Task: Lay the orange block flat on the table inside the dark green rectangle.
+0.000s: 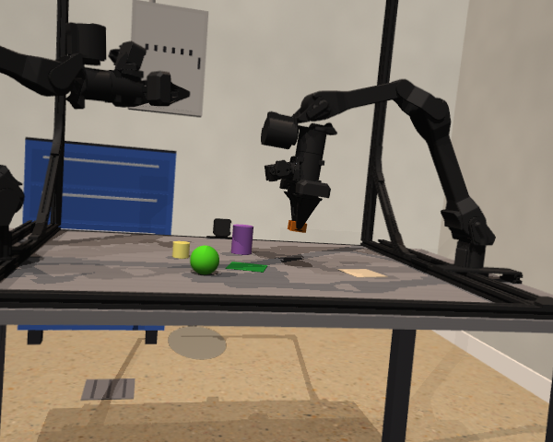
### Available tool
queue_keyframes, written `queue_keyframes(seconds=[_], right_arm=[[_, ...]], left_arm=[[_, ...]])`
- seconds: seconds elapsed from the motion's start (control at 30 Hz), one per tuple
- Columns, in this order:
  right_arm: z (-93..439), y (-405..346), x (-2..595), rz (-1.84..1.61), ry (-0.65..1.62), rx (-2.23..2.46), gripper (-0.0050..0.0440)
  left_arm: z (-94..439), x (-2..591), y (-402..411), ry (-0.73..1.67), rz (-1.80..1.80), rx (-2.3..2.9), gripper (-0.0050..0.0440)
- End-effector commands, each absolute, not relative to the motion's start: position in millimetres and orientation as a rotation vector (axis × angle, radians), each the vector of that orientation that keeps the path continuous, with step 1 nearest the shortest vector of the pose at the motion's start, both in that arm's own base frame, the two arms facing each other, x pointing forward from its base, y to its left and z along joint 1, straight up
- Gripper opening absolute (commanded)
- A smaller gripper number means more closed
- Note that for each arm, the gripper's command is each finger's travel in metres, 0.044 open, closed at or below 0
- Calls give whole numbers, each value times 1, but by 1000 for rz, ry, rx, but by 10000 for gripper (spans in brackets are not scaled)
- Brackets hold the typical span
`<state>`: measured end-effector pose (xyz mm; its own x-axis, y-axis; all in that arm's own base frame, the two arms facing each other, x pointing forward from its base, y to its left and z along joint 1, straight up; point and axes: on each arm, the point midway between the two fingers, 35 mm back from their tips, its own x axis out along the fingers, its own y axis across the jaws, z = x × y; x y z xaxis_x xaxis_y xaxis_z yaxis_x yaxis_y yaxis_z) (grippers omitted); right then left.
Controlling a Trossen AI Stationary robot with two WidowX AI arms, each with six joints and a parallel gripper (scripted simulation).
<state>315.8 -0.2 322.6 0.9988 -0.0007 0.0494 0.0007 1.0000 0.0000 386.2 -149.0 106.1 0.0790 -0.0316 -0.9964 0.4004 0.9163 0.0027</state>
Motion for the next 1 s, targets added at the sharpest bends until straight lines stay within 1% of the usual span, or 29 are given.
queue_keyframes(seconds=[0.0, 0.97], right_arm=[[323, 0, 316, 0, -50, 0, 440], [323, 0, 316, 0, -50, 0, 440]], left_arm=[[102, 399, -156, 1458, -352, 331, 0], [88, 453, -187, 1398, -450, 429, 0]])
